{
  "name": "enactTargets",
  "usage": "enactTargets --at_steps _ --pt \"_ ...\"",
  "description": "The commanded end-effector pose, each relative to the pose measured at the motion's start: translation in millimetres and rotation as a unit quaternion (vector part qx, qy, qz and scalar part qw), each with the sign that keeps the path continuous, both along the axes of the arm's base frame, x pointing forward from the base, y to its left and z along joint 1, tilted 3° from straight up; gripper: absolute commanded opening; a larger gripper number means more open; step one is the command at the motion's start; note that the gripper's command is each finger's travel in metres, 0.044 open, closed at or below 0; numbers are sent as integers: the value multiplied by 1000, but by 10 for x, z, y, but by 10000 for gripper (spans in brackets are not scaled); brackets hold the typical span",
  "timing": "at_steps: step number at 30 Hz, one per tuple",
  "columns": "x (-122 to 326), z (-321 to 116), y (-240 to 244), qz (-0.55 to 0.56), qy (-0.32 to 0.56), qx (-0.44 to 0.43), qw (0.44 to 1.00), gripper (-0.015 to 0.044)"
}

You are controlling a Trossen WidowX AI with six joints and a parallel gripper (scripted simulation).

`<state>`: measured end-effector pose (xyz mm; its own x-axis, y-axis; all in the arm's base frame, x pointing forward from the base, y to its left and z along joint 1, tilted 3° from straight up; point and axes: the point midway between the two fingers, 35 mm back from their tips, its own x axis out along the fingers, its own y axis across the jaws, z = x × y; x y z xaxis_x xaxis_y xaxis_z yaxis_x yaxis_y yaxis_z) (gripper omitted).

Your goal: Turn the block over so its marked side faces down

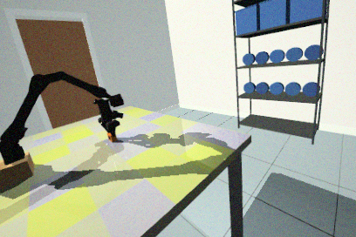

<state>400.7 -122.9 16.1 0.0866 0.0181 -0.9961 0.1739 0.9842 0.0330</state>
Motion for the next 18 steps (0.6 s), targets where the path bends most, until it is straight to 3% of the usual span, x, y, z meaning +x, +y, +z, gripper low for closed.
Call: enactTargets --at_steps 1,3,9,18 --pt "-17 -38 1 -1 5 0 1000 175" --pt "-17 -38 1 -1 5 0 1000 162" --pt "-37 249 -4 -1 5 0 1000 5" --pt "-20 228 -11 -3 -19 -4 1000 0"
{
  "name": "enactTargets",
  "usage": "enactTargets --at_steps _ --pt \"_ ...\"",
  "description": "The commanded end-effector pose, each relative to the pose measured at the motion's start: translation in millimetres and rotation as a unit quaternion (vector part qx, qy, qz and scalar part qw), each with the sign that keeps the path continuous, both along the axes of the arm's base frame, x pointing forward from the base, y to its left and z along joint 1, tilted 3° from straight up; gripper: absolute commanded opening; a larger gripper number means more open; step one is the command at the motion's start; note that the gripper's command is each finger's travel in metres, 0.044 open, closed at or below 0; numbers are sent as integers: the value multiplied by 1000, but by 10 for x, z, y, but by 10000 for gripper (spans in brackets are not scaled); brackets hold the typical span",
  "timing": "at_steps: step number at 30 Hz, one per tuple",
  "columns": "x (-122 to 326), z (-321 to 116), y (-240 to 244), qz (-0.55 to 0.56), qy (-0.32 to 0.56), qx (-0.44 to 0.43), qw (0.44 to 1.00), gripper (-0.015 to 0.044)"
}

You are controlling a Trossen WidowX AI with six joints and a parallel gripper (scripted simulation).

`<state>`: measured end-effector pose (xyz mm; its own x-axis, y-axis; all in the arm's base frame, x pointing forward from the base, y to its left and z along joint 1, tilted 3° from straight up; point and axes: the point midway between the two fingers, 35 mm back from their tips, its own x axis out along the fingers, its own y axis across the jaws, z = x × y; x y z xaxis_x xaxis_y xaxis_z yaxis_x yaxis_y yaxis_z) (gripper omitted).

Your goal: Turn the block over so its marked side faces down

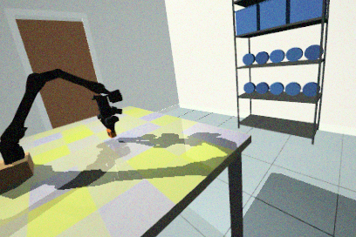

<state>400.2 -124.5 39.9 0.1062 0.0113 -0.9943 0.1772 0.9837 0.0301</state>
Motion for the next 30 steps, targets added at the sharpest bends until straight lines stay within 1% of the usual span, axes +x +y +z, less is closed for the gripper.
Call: enactTargets --at_steps 1,30 --pt "-10 -18 3 -1 -17 -2 1000 0" --pt "-38 -117 7 -8 -217 -38 975 0"
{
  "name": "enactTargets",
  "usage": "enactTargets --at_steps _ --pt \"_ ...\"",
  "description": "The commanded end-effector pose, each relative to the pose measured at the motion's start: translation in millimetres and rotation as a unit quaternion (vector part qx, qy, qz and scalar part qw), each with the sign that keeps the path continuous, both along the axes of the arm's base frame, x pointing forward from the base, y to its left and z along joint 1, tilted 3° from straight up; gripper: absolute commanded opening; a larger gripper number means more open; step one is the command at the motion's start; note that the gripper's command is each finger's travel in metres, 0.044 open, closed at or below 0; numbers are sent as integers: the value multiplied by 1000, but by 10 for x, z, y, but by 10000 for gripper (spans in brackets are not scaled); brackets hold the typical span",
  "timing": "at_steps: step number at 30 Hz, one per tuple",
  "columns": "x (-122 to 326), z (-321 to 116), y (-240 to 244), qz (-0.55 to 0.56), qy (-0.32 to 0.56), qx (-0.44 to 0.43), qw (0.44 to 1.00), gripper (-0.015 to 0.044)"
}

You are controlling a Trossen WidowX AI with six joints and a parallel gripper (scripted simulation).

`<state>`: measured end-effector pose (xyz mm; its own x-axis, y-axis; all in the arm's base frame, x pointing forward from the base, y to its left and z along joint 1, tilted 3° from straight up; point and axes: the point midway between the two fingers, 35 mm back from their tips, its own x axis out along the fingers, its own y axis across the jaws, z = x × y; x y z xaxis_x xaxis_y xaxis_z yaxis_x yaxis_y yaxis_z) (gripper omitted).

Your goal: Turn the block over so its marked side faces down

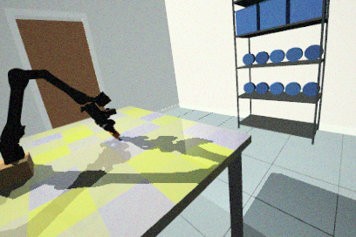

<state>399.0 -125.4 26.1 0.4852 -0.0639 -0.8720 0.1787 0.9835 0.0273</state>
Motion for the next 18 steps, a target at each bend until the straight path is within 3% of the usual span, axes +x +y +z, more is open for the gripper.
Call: enactTargets --at_steps 1,18 --pt "-34 22 18 -1 -25 -2 1000 0" --pt "48 -158 -9 -5 -117 -19 993 0"
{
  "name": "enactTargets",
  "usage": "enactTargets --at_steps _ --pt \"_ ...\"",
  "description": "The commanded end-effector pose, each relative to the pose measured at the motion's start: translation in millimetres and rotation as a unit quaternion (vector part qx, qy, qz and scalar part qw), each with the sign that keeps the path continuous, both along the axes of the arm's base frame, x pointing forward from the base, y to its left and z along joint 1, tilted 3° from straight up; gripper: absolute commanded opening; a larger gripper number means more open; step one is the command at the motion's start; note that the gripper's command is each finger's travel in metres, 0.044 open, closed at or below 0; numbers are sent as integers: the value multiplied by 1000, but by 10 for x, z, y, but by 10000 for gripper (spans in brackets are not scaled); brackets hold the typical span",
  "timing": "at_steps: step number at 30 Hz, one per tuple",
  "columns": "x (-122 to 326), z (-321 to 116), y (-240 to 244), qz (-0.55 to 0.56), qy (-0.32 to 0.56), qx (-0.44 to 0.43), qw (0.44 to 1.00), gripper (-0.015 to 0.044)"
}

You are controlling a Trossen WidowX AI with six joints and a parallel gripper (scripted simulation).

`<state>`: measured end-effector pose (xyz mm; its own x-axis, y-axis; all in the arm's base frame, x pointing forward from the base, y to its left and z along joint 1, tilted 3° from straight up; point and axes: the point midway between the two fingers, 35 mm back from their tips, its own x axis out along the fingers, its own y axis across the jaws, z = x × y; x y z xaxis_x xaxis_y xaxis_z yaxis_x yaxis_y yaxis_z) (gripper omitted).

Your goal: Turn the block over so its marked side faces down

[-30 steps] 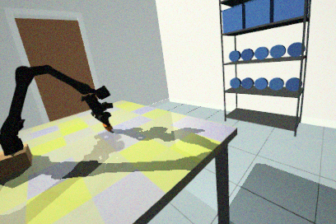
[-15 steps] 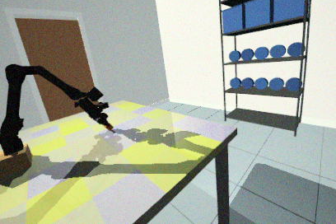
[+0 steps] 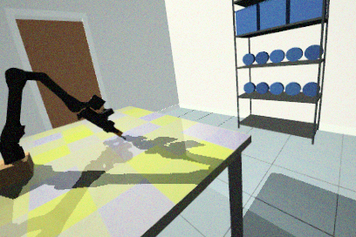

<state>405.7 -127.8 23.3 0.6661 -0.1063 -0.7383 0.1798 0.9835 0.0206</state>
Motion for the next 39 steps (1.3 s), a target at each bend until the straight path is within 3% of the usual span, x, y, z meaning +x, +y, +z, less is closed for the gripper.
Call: enactTargets --at_steps 1,39 --pt "-17 -148 19 -4 -12 6 1000 0" --pt "-150 -286 71 -5 -234 -37 972 0"
